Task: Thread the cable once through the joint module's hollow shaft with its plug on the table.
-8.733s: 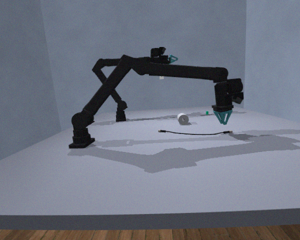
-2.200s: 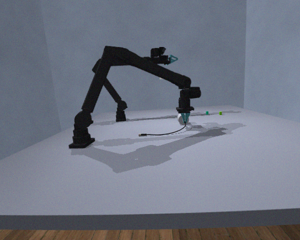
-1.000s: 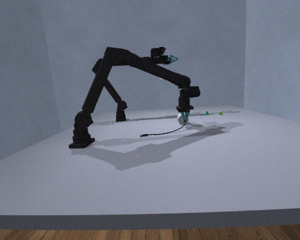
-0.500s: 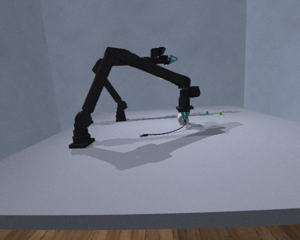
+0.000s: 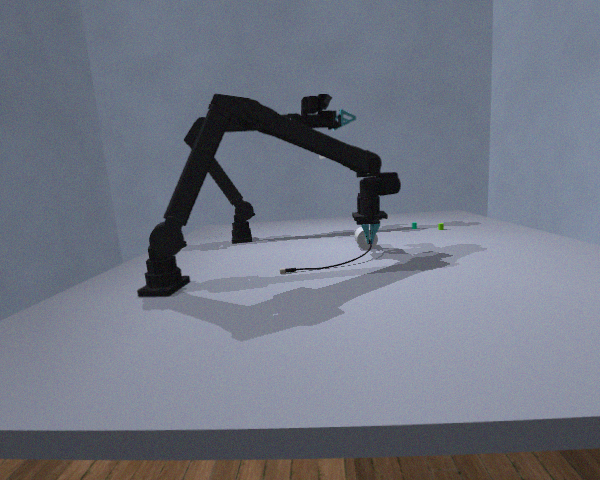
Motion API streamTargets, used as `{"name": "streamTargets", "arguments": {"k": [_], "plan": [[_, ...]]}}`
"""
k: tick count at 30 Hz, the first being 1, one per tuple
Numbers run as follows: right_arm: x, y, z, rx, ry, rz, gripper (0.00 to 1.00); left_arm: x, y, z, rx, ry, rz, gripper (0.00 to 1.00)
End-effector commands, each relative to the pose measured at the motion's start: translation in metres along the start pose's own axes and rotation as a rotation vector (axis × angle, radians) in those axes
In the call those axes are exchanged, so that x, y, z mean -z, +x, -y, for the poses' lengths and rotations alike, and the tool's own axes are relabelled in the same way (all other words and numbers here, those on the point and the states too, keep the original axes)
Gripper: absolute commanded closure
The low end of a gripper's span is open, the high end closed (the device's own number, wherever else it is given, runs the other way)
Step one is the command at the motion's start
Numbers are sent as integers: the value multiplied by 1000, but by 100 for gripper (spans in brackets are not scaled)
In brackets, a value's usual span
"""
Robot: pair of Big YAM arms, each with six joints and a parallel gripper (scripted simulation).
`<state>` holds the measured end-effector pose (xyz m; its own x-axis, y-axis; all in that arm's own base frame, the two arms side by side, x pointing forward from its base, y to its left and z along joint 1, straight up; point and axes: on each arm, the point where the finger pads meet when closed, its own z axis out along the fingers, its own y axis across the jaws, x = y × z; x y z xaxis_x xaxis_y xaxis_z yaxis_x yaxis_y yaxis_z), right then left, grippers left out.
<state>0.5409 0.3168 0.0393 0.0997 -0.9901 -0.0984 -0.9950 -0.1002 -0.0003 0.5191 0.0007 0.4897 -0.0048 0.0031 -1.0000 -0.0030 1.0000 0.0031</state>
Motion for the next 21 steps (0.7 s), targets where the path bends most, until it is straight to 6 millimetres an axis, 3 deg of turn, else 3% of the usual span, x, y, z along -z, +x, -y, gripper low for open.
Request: {"name": "streamTargets", "arguments": {"k": [1,11,15,20,21], "plan": [[20,-4,24,-12,59,28,100,-2,-13,-1,-11,-1,16,4],[9,6,7,-16,30,15,100,-2,-13,-1,-11,-1,16,4],[20,6,7,-18,22,11,100,-2,-13,-1,-11,-1,16,4],[16,-1,9,-7,29,15,100,-2,-13,-1,-11,-1,16,4],[17,5,6,-17,17,9,100,-2,-13,-1,-11,-1,16,4]]}}
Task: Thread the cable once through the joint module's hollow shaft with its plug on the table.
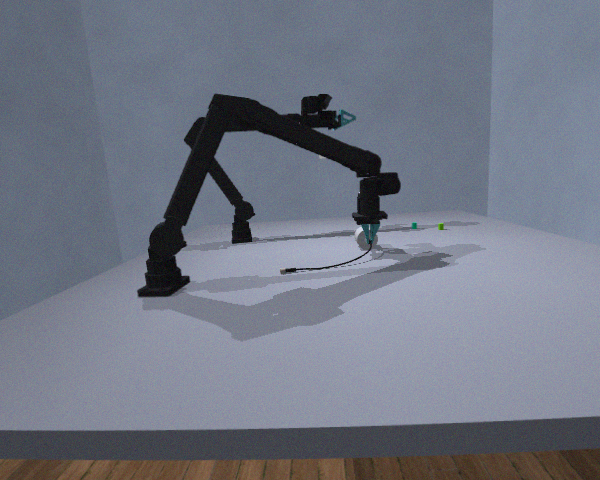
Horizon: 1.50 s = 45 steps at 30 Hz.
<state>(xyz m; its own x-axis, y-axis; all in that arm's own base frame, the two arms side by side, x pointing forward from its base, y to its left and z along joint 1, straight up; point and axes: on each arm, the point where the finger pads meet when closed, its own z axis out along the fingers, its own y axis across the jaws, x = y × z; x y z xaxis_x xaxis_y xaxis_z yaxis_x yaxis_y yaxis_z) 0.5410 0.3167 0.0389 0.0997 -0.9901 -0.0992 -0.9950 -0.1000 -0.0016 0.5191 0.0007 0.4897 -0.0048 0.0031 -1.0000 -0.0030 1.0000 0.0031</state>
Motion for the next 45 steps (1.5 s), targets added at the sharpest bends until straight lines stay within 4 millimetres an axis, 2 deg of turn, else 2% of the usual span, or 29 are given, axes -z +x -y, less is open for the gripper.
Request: {"name": "streamTargets", "arguments": {"k": [1,6,15,16,17,18,25,33,45], "plan": [[18,-2,7,-12,18,10,100,-2,-13,-1,-11,-1,16,4],[21,-22,16,10,40,20,100,-2,-13,-1,-11,-1,16,4],[19,-24,16,15,37,18,100,-2,-13,-1,-11,-1,16,4],[28,-15,22,-3,49,23,100,-2,-13,-1,-11,-1,16,4],[8,1,1,-17,-4,0,100,-2,-13,-1,-11,-1,16,4],[12,-24,11,5,23,13,100,-2,-13,-1,-11,-1,16,4],[13,-38,12,5,25,17,100,-2,-13,-1,-11,-1,16,4],[13,-46,14,8,32,20,100,-2,-13,-1,-11,-1,16,4],[15,-45,15,15,33,20,100,-2,-13,-1,-11,-1,16,4]]}}
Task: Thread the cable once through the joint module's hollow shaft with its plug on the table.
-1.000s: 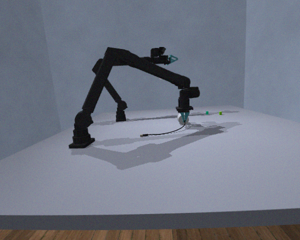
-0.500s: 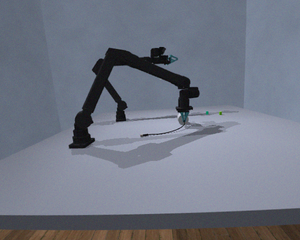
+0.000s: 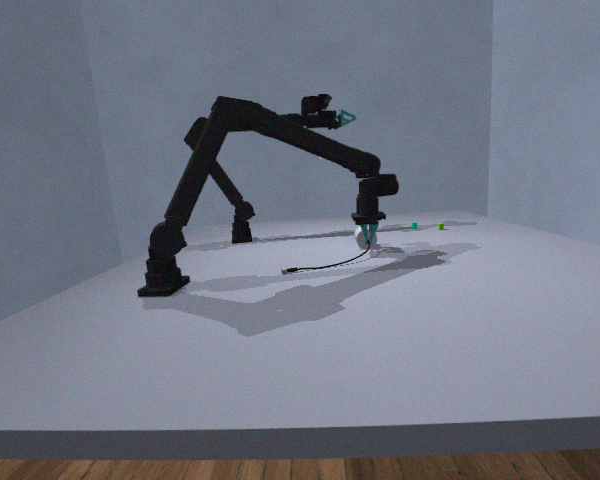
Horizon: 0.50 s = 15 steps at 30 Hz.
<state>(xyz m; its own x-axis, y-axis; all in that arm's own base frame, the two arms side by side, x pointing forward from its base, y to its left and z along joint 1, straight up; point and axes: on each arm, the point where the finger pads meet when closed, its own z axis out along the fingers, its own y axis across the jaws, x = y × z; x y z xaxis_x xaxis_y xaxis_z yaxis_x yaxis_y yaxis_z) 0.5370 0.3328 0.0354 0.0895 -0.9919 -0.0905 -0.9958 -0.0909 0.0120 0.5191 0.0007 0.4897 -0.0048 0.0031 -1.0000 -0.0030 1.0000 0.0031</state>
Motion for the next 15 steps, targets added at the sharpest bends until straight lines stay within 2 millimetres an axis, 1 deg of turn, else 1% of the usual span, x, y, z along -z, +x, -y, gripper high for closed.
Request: {"name": "streamTargets", "arguments": {"k": [1,10,11,12,13,14,15], "plan": [[20,-29,16,25,46,29,100,-2,-13,-1,-11,-1,16,4],[21,-29,16,25,45,29,100,-2,-13,-1,-11,-1,16,4],[5,6,5,-16,8,5,100,-2,-13,-1,-11,-1,16,4],[18,-25,14,19,59,36,100,-2,-13,-1,-11,-1,16,4],[23,-23,5,47,59,37,100,-2,-13,-1,-11,-1,16,4],[29,-27,9,50,73,44,100,-2,-13,-1,-11,-1,16,4],[27,-26,8,51,71,42,100,-2,-13,-1,-11,-1,16,4]]}}
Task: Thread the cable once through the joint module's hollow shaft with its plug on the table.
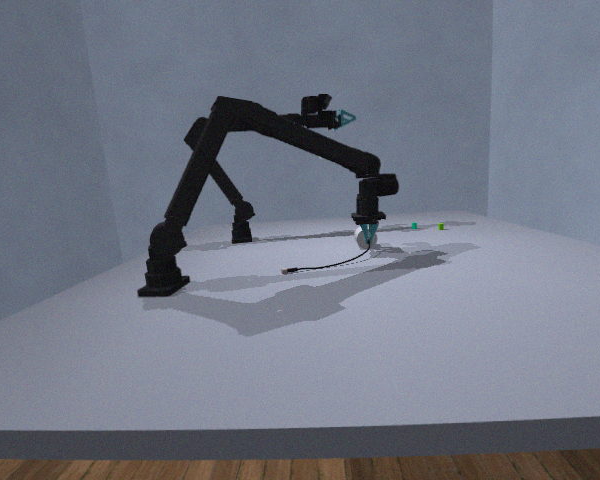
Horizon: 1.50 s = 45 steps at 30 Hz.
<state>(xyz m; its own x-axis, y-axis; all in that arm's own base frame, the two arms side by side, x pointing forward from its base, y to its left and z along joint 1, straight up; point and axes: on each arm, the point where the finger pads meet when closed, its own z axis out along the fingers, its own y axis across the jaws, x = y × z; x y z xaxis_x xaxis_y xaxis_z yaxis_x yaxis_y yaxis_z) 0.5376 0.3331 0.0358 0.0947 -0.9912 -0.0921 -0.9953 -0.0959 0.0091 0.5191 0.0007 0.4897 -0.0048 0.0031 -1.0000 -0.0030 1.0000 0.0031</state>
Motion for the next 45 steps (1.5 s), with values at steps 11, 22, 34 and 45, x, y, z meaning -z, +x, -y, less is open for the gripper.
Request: {"name": "streamTargets", "arguments": {"k": [11,22,34,45], "plan": [[35,-31,12,33,85,63,100,-2,-13,-1,-11,-1,16,4],[12,-3,7,-8,26,24,100,-2,-13,-1,-11,-1,16,4],[13,-1,2,-16,15,15,100,-2,-13,-1,-11,-1,16,4],[13,3,6,-17,23,15,100,-2,-13,-1,-11,-1,16,4]]}}
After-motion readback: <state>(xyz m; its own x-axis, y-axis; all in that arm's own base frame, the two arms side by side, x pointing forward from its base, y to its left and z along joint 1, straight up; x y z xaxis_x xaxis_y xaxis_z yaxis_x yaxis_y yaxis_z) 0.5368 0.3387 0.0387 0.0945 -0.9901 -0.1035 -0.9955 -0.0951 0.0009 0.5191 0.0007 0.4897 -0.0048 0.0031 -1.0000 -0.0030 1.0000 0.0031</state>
